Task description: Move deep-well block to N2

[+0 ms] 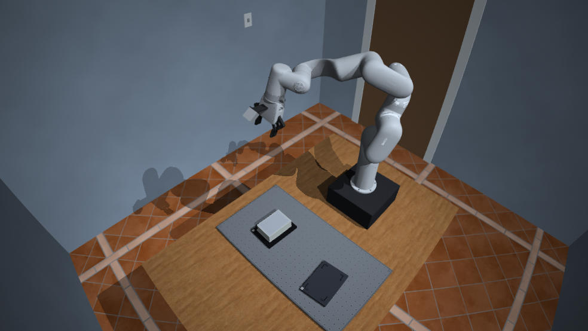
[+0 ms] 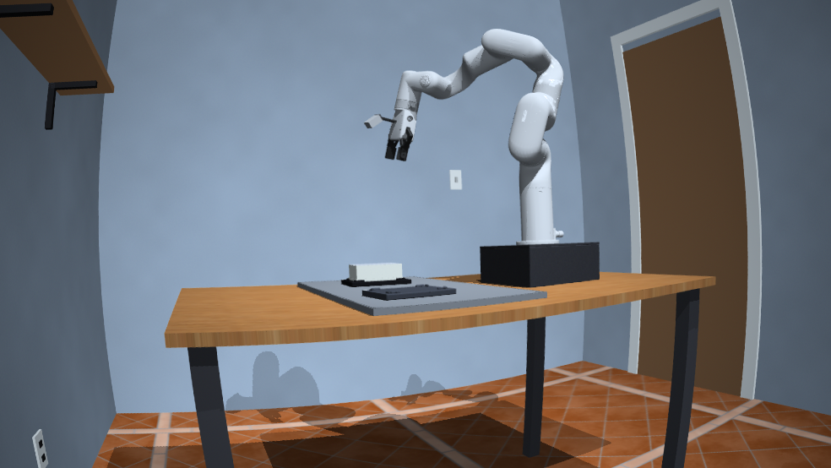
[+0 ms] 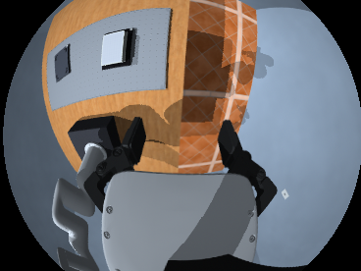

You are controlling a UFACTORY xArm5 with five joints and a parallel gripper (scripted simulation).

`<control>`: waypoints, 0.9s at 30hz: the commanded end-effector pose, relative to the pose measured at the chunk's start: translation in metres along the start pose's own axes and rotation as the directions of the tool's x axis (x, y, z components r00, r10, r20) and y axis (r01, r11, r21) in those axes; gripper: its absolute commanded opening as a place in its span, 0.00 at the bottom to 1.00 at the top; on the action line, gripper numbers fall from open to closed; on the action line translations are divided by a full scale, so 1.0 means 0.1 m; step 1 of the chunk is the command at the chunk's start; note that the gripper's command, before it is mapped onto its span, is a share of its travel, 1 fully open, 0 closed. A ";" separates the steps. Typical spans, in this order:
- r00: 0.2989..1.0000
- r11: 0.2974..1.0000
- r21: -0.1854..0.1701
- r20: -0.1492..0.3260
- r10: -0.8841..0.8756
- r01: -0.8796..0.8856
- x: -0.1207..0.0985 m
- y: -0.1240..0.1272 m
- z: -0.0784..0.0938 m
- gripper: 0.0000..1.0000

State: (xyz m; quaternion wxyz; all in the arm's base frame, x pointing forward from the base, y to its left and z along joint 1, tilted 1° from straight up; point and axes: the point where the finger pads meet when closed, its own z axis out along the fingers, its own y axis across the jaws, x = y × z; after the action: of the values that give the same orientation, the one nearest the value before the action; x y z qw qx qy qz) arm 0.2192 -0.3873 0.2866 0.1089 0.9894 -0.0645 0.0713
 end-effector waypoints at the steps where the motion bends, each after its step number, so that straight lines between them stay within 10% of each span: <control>1: 1.000 1.000 -0.003 -0.002 0.000 0.000 0.01 0.01 -0.01 1.00; 27: 1.000 0.997 0.077 -0.006 -0.023 0.024 0.71 -0.81 0.01 1.00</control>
State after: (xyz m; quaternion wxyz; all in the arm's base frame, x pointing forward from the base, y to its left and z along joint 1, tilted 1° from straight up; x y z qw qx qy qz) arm 0.2895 -0.3271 0.2796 0.0736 0.9934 -0.0502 0.0720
